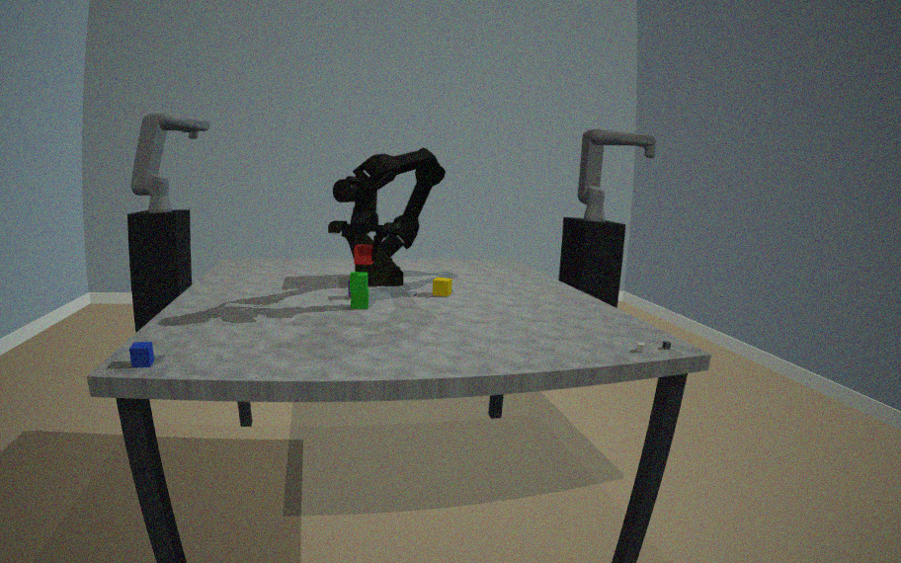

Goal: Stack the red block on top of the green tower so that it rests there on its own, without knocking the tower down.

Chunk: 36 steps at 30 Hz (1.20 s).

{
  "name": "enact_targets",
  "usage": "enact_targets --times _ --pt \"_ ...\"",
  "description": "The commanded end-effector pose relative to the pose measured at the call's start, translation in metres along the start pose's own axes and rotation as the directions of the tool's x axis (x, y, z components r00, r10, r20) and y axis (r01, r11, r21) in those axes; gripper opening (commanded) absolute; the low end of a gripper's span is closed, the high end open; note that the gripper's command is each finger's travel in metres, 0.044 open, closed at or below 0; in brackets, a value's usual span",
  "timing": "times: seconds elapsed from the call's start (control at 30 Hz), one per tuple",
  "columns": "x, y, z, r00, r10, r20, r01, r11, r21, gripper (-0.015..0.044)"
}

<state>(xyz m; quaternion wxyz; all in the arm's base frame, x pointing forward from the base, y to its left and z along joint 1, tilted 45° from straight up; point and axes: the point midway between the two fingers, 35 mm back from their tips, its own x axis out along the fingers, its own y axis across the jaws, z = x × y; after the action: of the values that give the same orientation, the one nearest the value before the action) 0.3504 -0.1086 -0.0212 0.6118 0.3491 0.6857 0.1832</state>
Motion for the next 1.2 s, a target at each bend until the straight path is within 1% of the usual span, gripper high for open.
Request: enact_targets --times 0.0,0.2,0.47,0.97,1.1,1.17 --pt "-0.001 -0.011 0.004 1.000 -0.002 0.005 0.002 1.000 -0.004 0.0000" --pt "0.002 -0.012 0.005 1.000 -0.002 0.005 0.002 1.000 -0.004 0.0000" --pt "0.028 -0.011 0.005 1.000 -0.001 0.005 0.001 1.000 -0.004 0.0000" --pt "0.028 -0.011 0.005 1.000 -0.001 0.005 0.001 1.000 -0.004 0.0000" --pt "0.022 -0.012 0.005 1.000 -0.001 0.005 0.001 1.000 -0.004 0.0000" --pt "0.028 -0.011 0.004 1.000 -0.002 -0.002 0.001 1.000 -0.007 0.0053"
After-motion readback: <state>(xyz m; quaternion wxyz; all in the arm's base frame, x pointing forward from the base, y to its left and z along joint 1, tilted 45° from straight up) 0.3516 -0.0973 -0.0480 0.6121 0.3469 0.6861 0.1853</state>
